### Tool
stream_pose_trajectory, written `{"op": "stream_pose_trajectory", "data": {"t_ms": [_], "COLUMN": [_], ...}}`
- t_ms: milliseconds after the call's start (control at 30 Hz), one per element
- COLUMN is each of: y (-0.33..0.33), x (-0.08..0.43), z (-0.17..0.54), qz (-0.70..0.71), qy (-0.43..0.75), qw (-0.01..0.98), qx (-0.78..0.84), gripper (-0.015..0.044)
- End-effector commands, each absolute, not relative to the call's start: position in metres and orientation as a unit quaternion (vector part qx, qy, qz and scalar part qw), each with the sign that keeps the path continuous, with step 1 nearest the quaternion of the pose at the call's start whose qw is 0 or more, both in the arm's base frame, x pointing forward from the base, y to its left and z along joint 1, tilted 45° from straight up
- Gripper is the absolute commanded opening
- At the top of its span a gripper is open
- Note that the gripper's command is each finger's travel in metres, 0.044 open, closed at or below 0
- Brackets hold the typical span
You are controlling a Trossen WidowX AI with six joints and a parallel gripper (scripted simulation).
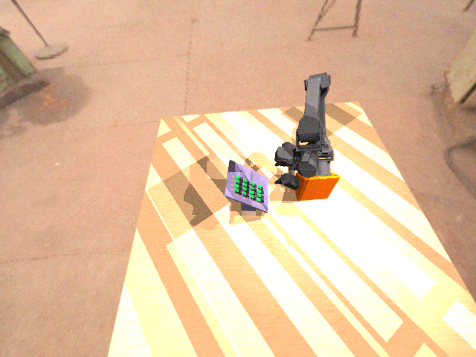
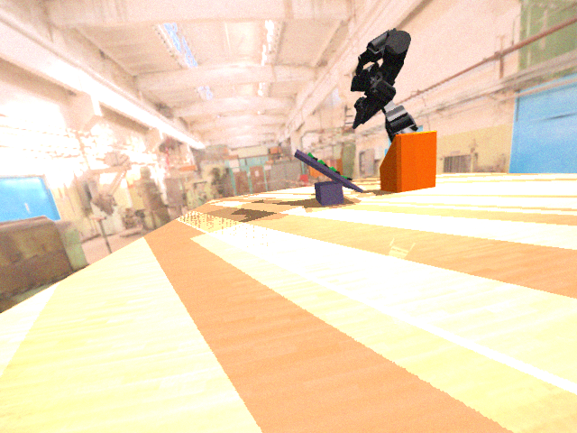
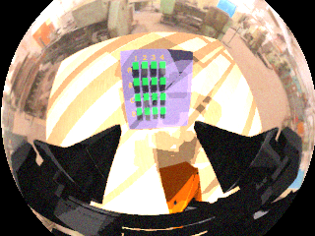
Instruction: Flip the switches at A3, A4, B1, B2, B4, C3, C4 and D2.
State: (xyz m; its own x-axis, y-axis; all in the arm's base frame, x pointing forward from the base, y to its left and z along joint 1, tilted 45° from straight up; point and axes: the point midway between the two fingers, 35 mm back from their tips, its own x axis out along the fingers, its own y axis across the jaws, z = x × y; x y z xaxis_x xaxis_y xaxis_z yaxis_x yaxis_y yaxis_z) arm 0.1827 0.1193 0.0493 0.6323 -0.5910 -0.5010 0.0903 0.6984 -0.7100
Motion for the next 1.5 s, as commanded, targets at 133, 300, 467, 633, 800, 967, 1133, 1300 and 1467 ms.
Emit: {"op": "stream_pose_trajectory", "data": {"t_ms": [133, 300, 467, 633, 800, 967, 1133, 1300, 1467], "y": [0.121, 0.105, 0.101, 0.086, 0.082, 0.076, 0.075, 0.070, 0.068], "x": [0.224, 0.290, 0.299, 0.318, 0.323, 0.329, 0.332, 0.337, 0.339], "z": [0.040, 0.050, 0.053, 0.040, 0.036, 0.032, 0.030, 0.027, 0.025], "qz": [-0.181, -0.180, -0.183, -0.186, -0.187, -0.188, -0.188, -0.188, -0.188], "qy": [0.390, 0.370, 0.365, 0.374, 0.376, 0.375, 0.375, 0.375, 0.375], "qw": [0.843, 0.851, 0.851, 0.848, 0.847, 0.847, 0.847, 0.847, 0.847], "qx": [-0.322, -0.327, -0.329, -0.327, -0.327, -0.327, -0.327, -0.327, -0.327], "gripper": [0.0269, 0.0137, 0.0006, 0.0000, 0.0000, 0.0000, 0.0000, 0.0000, 0.0000]}}
